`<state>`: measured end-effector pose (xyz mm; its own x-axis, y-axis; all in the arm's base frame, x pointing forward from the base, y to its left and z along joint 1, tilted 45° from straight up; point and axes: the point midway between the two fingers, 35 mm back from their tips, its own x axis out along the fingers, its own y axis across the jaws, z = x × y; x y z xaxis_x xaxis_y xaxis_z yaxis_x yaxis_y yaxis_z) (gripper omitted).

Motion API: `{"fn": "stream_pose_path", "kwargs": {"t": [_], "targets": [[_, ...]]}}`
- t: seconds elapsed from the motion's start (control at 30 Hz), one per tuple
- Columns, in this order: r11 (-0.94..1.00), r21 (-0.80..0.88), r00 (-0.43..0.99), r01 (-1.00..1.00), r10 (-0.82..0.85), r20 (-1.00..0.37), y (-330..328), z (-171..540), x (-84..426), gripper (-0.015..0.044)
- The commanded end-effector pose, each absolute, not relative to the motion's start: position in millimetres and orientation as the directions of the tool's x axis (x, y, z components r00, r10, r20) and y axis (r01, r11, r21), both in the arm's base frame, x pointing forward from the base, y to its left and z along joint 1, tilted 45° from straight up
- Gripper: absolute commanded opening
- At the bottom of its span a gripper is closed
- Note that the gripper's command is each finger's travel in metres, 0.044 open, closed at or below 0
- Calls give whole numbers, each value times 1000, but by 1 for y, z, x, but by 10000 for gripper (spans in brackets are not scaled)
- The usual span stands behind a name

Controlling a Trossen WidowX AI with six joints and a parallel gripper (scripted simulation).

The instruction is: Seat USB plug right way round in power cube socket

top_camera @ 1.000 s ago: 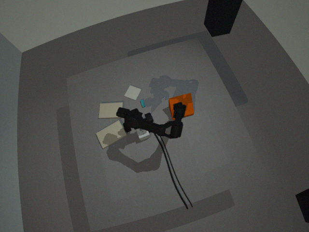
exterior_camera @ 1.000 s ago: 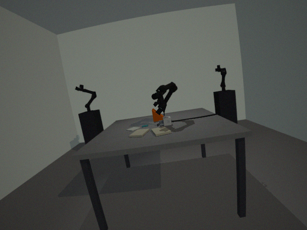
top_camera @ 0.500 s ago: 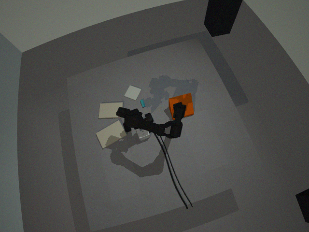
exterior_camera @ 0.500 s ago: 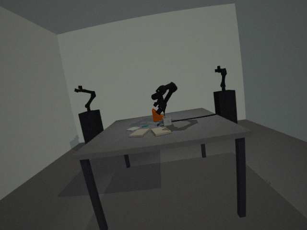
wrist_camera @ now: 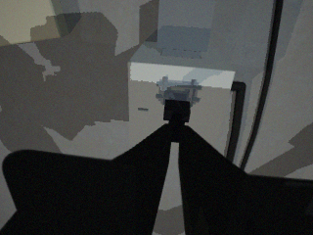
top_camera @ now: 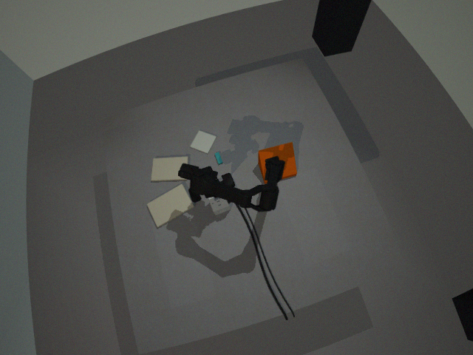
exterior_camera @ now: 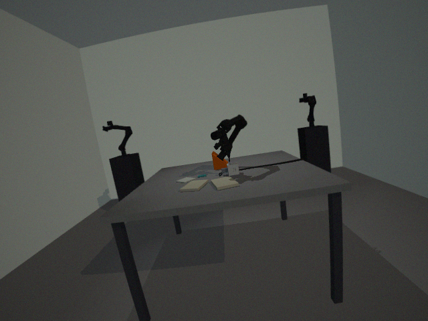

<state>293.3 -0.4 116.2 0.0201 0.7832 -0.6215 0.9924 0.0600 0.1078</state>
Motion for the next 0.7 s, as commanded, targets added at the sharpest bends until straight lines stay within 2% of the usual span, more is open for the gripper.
{"fn": "stream_pose_path", "kwargs": {"t": [0.0,0.67], "targets": [[61,106,18,992,789,-614,0,115,293,0],[60,106,17,993,792,-610,2,114,293,0]]}}
